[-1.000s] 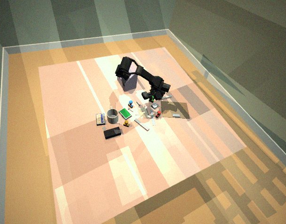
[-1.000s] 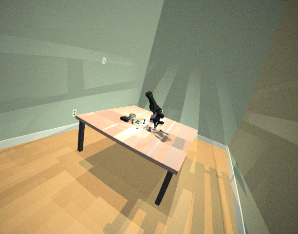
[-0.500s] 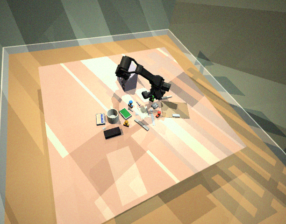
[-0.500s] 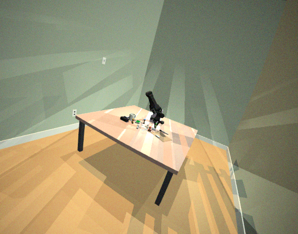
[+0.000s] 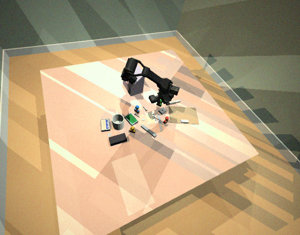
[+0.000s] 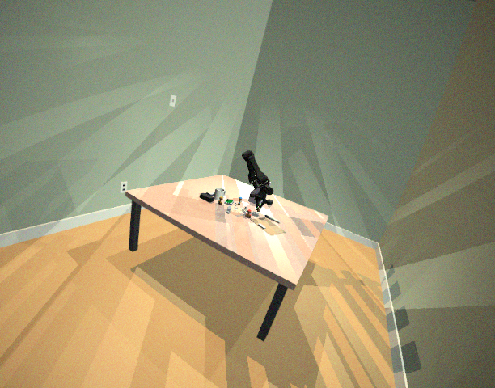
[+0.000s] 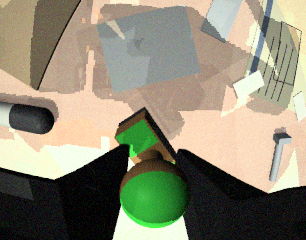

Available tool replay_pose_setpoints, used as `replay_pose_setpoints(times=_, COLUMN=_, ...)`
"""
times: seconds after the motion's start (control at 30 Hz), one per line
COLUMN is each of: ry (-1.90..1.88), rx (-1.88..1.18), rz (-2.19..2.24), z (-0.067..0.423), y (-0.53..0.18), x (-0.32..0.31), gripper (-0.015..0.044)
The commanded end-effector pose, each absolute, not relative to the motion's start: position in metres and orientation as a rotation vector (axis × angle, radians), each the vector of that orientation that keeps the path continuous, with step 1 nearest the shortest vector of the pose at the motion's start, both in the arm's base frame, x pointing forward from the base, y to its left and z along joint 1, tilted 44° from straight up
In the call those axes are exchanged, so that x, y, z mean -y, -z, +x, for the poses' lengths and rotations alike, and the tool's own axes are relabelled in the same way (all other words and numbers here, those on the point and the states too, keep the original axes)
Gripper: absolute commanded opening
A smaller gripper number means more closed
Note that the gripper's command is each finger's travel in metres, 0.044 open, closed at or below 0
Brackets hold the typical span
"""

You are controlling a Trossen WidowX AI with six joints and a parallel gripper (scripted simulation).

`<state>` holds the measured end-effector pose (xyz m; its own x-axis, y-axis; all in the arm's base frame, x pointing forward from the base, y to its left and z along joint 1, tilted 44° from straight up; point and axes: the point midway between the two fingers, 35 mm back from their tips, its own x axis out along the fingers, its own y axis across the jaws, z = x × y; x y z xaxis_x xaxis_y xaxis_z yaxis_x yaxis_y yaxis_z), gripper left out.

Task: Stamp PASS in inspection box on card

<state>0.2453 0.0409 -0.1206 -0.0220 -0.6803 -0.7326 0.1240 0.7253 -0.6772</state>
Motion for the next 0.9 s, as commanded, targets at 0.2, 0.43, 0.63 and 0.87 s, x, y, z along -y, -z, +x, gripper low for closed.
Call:
replay_pose_setpoints(times=0.2, ry=0.681, rx=-1.459, rz=-0.476, z=0.2477, y=0.1170, x=-0.0460, gripper=0.0000)
replay_pose_setpoints(times=0.43, ry=0.681, rx=-1.459, rz=-0.476, z=0.2479, y=0.1146, x=-0.0484, gripper=0.0000)
replay_pose_setpoints(times=0.63, ry=0.681, rx=-1.459, rz=-0.476, z=0.2479, y=0.1125, x=-0.0504, gripper=0.0000)
replay_pose_setpoints(times=0.87, ry=0.681, rx=-1.459, rz=-0.477, z=0.2480, y=0.1100, x=-0.0527, gripper=0.0000)
